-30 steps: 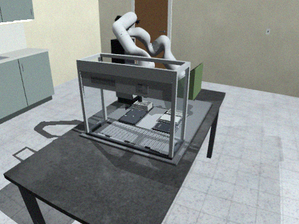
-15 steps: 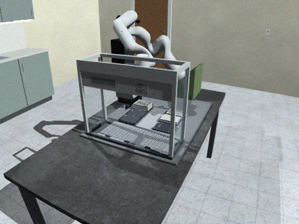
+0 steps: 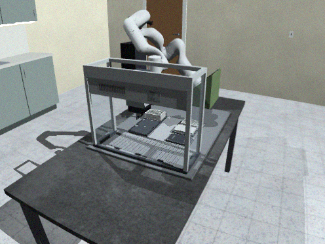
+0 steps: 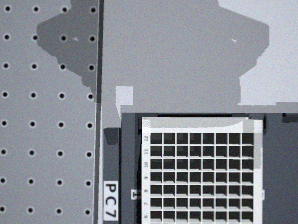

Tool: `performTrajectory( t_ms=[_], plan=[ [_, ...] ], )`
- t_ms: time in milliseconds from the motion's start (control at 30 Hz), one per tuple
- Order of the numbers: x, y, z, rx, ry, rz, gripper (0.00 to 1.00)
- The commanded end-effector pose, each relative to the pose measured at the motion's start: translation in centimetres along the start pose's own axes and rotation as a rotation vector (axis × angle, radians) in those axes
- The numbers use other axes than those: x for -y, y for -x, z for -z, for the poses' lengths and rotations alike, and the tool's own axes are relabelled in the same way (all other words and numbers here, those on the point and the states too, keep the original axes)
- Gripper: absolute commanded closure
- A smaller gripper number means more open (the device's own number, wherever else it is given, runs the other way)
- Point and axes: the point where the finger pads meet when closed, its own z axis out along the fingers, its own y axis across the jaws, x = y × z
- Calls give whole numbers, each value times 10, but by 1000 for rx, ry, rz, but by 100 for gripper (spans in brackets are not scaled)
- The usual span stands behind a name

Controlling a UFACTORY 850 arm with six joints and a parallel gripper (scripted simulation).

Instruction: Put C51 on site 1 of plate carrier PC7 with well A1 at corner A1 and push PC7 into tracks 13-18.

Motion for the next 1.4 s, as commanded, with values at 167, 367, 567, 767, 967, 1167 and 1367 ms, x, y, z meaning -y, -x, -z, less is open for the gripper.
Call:
performTrajectory(
  t_ms=[167, 367, 567, 767, 967, 1167, 1367],
  plan=[
    [-1, 0, 18, 0, 1, 0, 0],
    [-1, 0, 25, 0, 1, 0, 0],
    [-1, 0, 35, 0, 1, 0, 0],
    [-1, 0, 37, 0, 1, 0, 0],
    [-1, 0, 37, 0, 1, 0, 0],
    [-4, -3, 36, 0, 1, -25, 0],
    [-21, -20, 29, 0, 1, -25, 0]
  ],
)
